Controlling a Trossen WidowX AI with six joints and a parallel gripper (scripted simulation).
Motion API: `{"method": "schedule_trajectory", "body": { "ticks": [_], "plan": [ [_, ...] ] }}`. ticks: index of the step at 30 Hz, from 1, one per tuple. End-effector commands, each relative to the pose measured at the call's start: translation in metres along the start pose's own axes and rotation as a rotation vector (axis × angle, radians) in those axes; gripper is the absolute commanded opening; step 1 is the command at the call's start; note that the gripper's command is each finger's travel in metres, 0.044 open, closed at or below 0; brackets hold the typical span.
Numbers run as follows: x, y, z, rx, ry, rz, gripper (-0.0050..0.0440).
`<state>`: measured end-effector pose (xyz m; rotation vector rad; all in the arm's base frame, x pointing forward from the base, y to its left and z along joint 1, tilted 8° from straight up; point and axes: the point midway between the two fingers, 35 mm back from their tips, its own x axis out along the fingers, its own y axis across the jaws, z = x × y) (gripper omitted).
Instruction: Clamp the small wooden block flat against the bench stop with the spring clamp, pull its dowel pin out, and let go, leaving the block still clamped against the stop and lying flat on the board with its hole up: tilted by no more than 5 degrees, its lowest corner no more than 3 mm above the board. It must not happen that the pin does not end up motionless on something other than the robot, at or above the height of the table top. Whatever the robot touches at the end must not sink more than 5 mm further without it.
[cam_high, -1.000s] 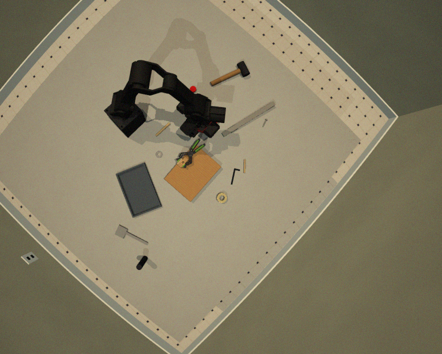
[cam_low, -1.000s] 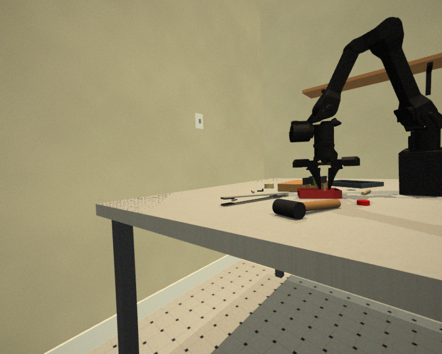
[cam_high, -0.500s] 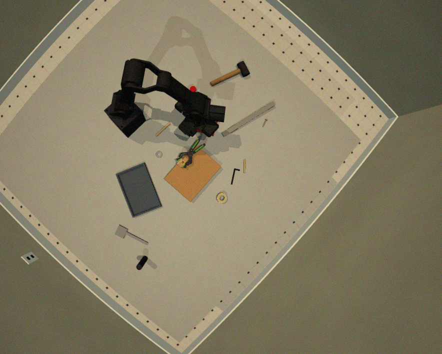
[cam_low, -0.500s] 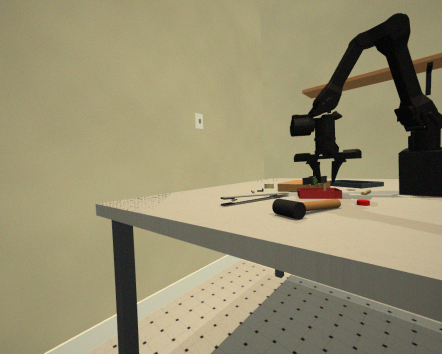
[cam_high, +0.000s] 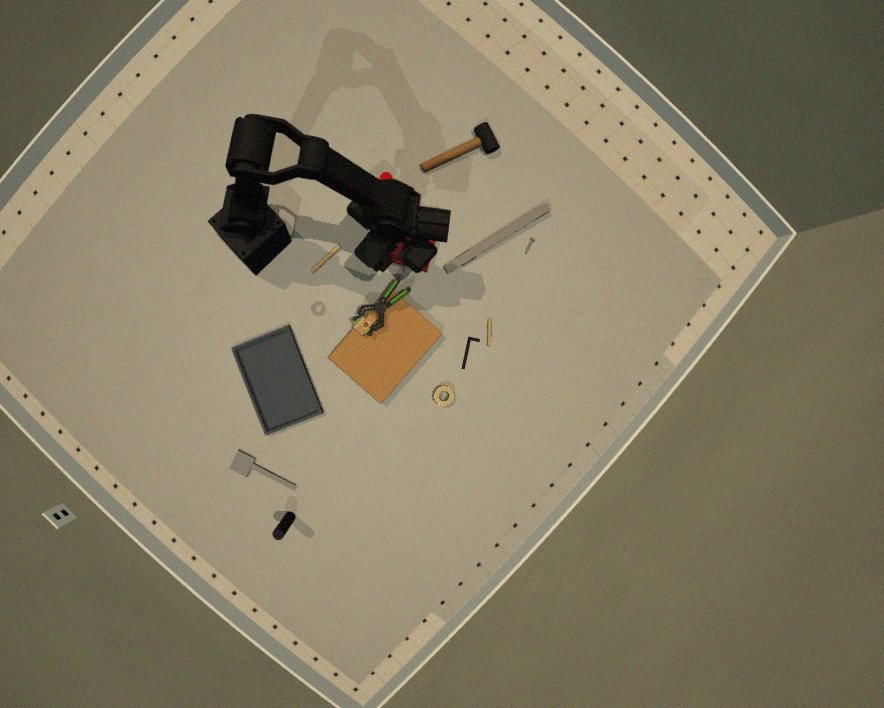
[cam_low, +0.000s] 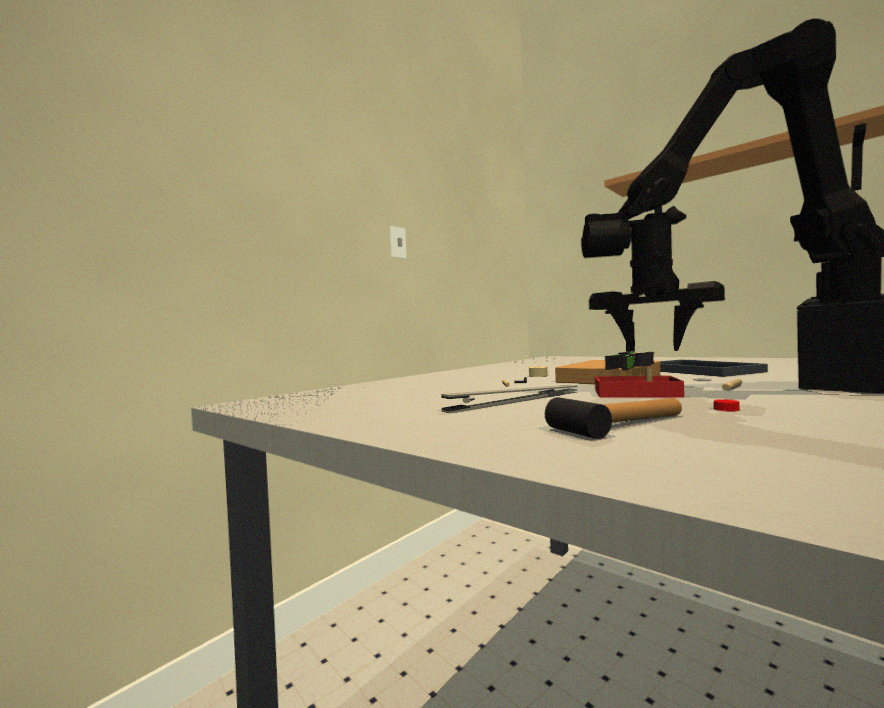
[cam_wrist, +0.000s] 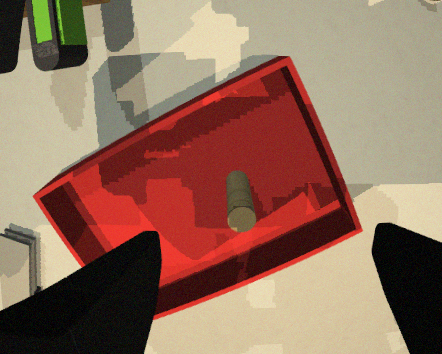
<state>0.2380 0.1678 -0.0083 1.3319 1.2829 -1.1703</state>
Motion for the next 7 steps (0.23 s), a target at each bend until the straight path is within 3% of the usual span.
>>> {"method": "schedule_trajectory", "body": {
  "ticks": [1, 7],
  "plan": [
    [-0.004, 0.0017, -0.0016, -0.003, 0.007, 0.008, 0.034],
    [-0.0008, 0.0003, -0.0002, 0.0, 0.001, 0.002, 0.04]
  ]
}}
